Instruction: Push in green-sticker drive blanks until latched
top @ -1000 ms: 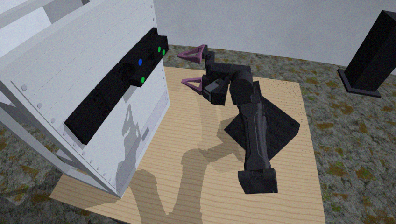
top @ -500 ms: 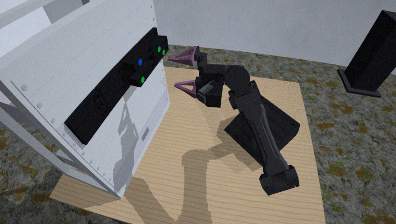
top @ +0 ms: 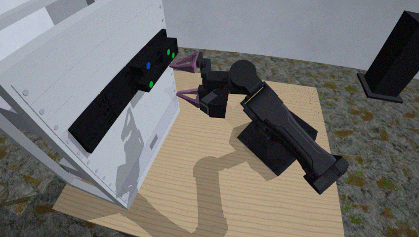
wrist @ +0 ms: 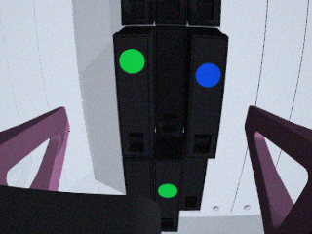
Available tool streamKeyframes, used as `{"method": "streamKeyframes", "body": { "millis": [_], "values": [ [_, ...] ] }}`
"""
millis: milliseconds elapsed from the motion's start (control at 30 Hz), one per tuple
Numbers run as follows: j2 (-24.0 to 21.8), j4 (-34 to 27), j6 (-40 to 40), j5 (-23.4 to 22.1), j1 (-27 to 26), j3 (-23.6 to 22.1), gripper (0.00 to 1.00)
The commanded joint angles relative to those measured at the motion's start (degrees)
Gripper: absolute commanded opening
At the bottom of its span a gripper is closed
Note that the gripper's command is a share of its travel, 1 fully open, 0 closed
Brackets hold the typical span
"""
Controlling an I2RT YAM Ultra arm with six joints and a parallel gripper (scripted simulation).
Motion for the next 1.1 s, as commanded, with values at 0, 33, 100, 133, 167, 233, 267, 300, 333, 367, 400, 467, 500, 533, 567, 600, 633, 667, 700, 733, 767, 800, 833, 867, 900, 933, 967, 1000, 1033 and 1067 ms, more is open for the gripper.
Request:
{"method": "streamKeyframes", "body": {
  "millis": [0, 33, 100, 133, 167, 233, 267, 300, 333, 367, 400, 467, 500, 533, 567, 600, 633, 667, 700, 733, 767, 800, 833, 867, 900, 933, 967, 1000, 1033, 1067],
  "values": [
    [1.3, -6.2, -4.9, 9.9, 5.6, 2.9, 1.0],
    [0.8, -6.8, -5.4, 11.9, 7.3, 3.3, 1.0],
    [1.9, -7.9, -6.9, 15.4, 11.0, 4.0, 1.0],
    [2.1, -8.4, -7.5, 17.2, 12.7, 4.3, 1.0],
    [2.3, -8.7, -8.1, 18.9, 14.4, 4.7, 1.0],
    [2.6, -9.4, -9.1, 22.3, 17.6, 5.2, 1.0],
    [2.8, -9.6, -9.6, 23.9, 19.2, 5.5, 1.0],
    [3.0, -9.8, -10.1, 25.5, 20.7, 5.7, 1.0],
    [3.2, -10.0, -10.5, 27.0, 22.2, 6.0, 1.0],
    [3.3, -10.1, -10.9, 28.5, 23.6, 6.2, 1.0],
    [3.3, -10.1, -10.9, 28.5, 23.6, 6.2, 1.0],
    [2.2, -10.2, -11.3, 31.4, 25.9, 6.4, 1.0],
    [3.4, -10.3, -11.8, 32.5, 27.1, 6.6, 1.0],
    [3.9, -10.4, -12.2, 33.6, 28.3, 6.8, 1.0],
    [4.1, -10.4, -12.5, 34.7, 29.4, 6.9, 1.0],
    [4.2, -10.4, -12.8, 35.8, 30.4, 7.1, 1.0],
    [4.4, -10.4, -13.1, 36.8, 31.4, 7.2, 1.0],
    [4.6, -10.3, -13.4, 37.7, 32.3, 7.4, 1.0],
    [4.5, -10.0, -13.6, 38.6, 33.1, 7.5, 1.0],
    [4.3, -9.9, -13.7, 39.4, 33.9, 7.6, 1.0],
    [4.6, -9.8, -13.9, 40.2, 34.6, 7.7, 1.0],
    [5.1, -9.6, -14.2, 40.9, 35.3, 7.8, 1.0],
    [5.2, -9.5, -14.4, 41.5, 35.9, 7.9, 1.0],
    [5.3, -9.3, -14.5, 42.1, 36.5, 8.0, 1.0],
    [4.8, -9.2, -14.6, 42.6, 36.9, 8.0, 1.0],
    [4.7, -9.1, -14.7, 43.0, 37.3, 8.1, 1.0],
    [4.7, -9.1, -14.7, 43.0, 37.3, 8.1, 1.0],
    [4.7, -9.1, -14.7, 43.0, 37.3, 8.1, 1.0],
    [5.1, -9.0, -15.0, 43.7, 37.9, 8.2, 1.0],
    [5.5, -8.9, -15.0, 43.9, 38.2, 8.2, 1.0]
  ]
}}
